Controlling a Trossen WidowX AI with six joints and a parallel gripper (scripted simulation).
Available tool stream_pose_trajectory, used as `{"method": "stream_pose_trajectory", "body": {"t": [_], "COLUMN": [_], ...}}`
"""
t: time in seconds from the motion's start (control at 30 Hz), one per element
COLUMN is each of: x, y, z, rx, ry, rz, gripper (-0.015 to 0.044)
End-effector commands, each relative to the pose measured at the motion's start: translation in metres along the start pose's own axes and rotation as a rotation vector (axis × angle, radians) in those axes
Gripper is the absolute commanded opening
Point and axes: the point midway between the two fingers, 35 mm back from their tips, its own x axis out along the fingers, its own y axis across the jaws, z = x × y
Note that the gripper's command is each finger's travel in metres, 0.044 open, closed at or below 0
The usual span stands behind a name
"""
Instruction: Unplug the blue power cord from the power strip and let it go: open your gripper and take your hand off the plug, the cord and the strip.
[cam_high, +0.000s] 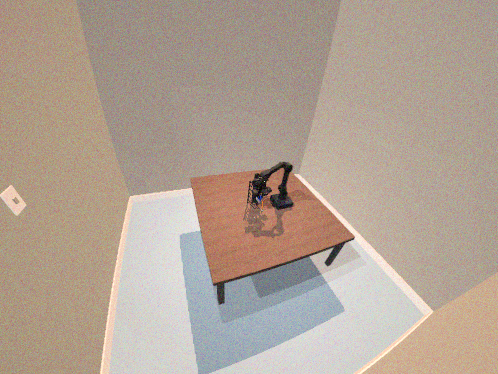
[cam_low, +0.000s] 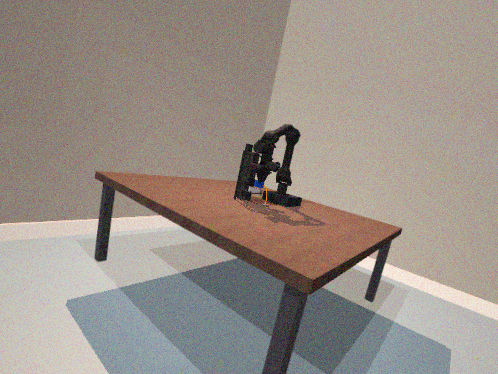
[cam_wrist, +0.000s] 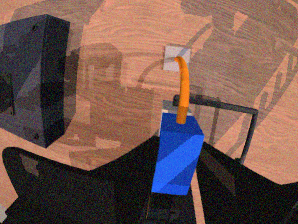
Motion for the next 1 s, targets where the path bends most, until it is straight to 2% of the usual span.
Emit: {"method": "stream_pose_trajectory", "body": {"t": [0.0,0.93,0.97], "x": [-0.001,-0.004,-0.003], "y": [-0.001,0.000,0.000], "z": [0.008,0.054,0.052], "rx": [-0.001,-0.004,-0.004], "ry": [-0.008,-0.013,-0.013], "rz": [-0.002,-0.002,-0.002], "gripper": [0.0000,0.0000,0.0026]}}
